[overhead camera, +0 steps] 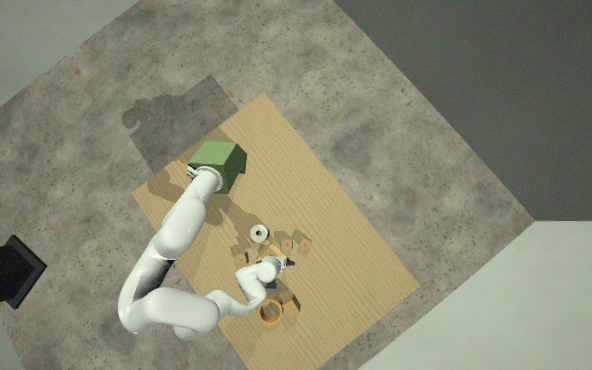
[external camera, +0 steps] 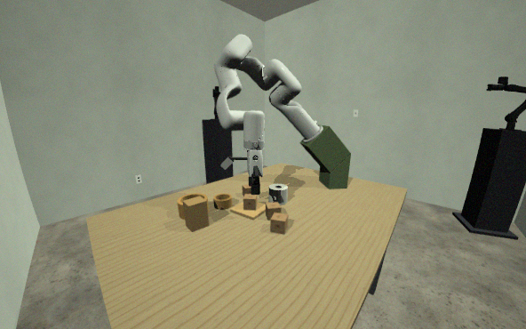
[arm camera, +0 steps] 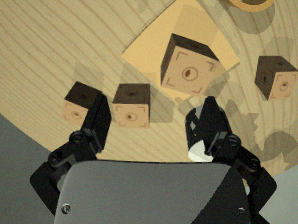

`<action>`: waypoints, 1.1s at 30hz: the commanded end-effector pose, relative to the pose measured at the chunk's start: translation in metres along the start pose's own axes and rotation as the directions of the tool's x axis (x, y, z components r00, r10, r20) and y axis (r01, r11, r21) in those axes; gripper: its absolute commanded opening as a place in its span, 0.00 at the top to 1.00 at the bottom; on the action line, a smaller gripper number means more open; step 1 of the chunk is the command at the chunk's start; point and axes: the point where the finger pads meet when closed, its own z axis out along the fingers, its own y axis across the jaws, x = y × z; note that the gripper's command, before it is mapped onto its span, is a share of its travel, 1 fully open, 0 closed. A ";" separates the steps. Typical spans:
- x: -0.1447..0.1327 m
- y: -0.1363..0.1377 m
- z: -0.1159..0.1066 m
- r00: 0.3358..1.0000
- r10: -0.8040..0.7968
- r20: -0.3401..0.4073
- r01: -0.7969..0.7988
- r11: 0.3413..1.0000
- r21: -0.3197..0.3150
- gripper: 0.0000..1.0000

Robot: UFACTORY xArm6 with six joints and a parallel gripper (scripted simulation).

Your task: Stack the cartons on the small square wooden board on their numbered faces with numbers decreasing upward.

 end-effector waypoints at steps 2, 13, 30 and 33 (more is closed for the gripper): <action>-0.031 -0.072 -0.003 0.949 -0.315 0.008 0.315 0.949 0.000 0.00; -0.071 -0.126 -0.012 0.731 -0.682 -0.012 0.682 0.731 0.024 0.00; -0.072 -0.126 -0.012 0.465 -0.885 0.024 0.885 0.465 0.002 0.00; -0.072 -0.126 -0.012 0.465 -0.885 0.024 0.885 0.465 0.002 0.00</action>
